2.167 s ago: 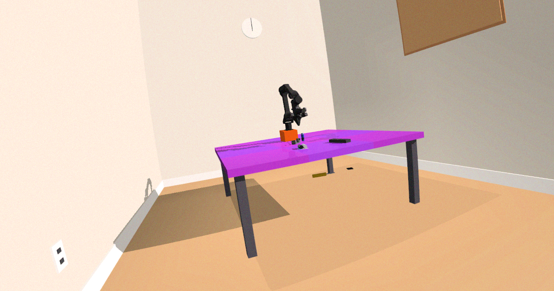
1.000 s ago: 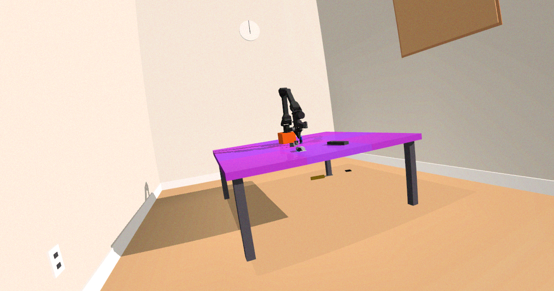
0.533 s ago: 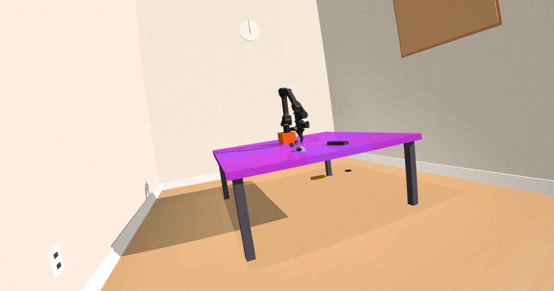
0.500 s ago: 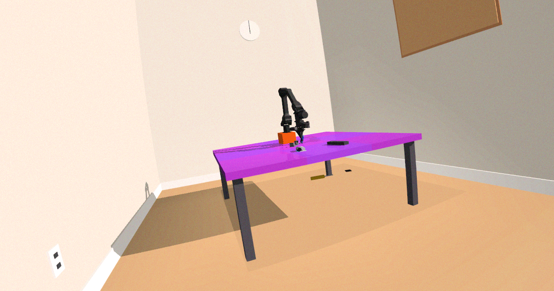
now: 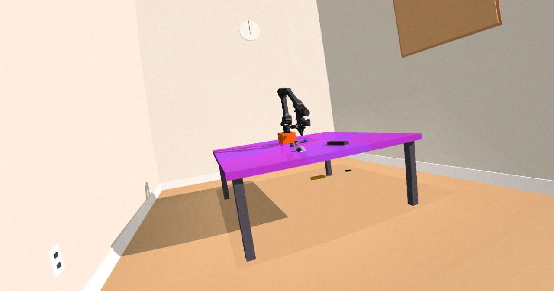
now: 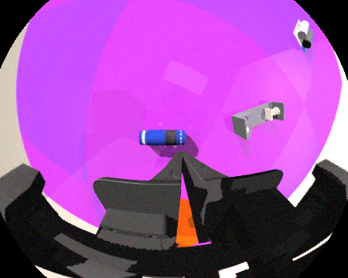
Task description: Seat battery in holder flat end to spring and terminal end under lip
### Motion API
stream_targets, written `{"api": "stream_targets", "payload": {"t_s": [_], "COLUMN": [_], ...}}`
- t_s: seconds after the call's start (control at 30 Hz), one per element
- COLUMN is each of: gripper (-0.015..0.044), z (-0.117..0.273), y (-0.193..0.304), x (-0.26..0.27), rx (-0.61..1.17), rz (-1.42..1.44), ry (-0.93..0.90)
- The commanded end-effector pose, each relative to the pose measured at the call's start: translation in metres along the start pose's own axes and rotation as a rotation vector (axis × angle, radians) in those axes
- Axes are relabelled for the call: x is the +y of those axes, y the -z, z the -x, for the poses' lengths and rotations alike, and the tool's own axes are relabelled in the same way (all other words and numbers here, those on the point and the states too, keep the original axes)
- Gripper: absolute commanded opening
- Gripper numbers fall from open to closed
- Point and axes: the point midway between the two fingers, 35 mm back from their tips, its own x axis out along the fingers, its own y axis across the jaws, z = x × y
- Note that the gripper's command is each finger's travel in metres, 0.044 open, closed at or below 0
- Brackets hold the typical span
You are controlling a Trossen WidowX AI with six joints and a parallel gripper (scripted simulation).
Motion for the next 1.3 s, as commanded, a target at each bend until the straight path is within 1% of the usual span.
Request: {"api": "stream_targets", "payload": {"t_s": [0.0, 0.07, 0.13, 0.53, 0.57, 0.63, 0.83, 1.07, 1.13, 1.27], "gripper": [0.0000, 0.0000, 0.0000, 0.0000, 0.0026, 0.0079, 0.0235, 0.0235, 0.0235, 0.0235], "z": [0.036, 0.055, 0.062, 0.059, 0.059, 0.053, 0.026, -0.003, -0.006, -0.006], "y": [-0.004, -0.001, 0.000, 0.000, 0.000, -0.001, -0.003, -0.001, -0.001, -0.001], "x": [0.002, 0.005, 0.006, 0.006, 0.006, 0.008, 0.015, 0.023, 0.024, 0.024], "rx": [-0.026, -0.026, -0.026, -0.023, -0.023, -0.023, -0.021, -0.015, -0.014, -0.014], "rz": [-0.003, -0.004, -0.004, 0.000, 0.017, 0.156, 0.787, 1.505, 1.575, 1.575], "ry": [0.007, 0.008, 0.008, 0.003, 0.004, 0.006, 0.014, 0.024, 0.025, 0.025]}}
